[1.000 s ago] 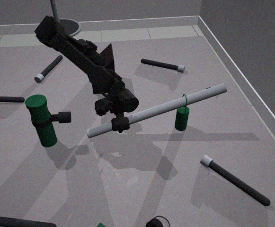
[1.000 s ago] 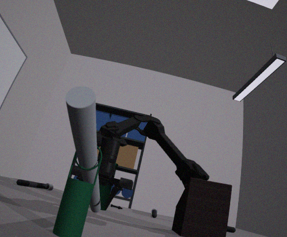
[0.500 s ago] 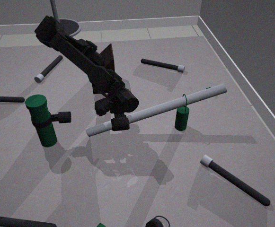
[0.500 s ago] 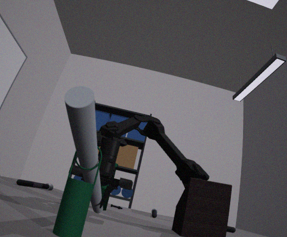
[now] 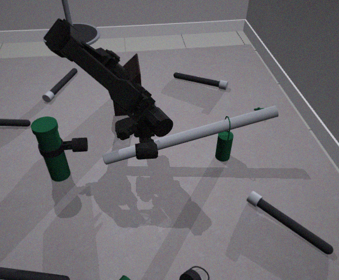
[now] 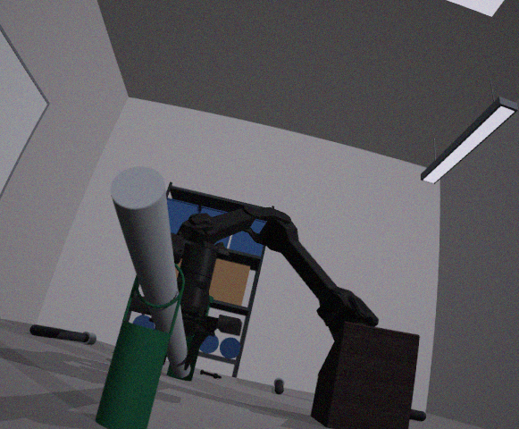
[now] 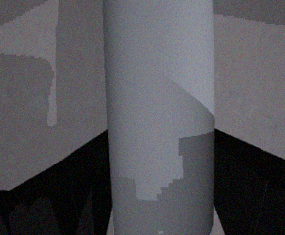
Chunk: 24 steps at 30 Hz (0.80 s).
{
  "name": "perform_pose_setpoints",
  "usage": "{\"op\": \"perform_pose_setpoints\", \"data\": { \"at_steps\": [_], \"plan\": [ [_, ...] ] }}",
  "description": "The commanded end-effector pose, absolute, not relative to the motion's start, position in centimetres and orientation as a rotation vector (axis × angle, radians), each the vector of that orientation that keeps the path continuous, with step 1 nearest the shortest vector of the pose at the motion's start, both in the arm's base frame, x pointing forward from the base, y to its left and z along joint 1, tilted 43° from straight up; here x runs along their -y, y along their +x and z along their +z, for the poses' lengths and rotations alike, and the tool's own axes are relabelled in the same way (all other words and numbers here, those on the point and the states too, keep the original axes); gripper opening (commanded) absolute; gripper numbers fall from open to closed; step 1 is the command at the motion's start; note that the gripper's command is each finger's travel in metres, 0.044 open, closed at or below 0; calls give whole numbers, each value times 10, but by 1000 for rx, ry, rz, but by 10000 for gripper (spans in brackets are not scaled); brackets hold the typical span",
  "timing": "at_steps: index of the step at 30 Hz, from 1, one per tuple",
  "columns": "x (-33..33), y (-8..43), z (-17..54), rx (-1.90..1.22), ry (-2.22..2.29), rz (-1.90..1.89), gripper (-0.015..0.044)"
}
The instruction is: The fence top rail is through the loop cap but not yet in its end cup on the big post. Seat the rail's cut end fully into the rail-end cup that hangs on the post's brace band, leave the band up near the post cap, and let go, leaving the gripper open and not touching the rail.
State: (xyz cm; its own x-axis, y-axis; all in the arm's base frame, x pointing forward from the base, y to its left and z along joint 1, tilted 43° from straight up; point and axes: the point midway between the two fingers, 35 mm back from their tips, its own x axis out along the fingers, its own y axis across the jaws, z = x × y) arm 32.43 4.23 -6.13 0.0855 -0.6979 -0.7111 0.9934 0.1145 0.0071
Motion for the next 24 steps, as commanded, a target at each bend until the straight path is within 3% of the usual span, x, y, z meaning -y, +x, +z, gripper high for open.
{"op": "perform_pose_setpoints", "data": {
  "at_steps": [1,12,24],
  "plan": [
    [-51,326,-49,-603,533,-1367,0],
    [-68,329,-6,-474,416,-1377,0],
    [-65,327,-11,-490,428,-1384,0]
  ]
}}
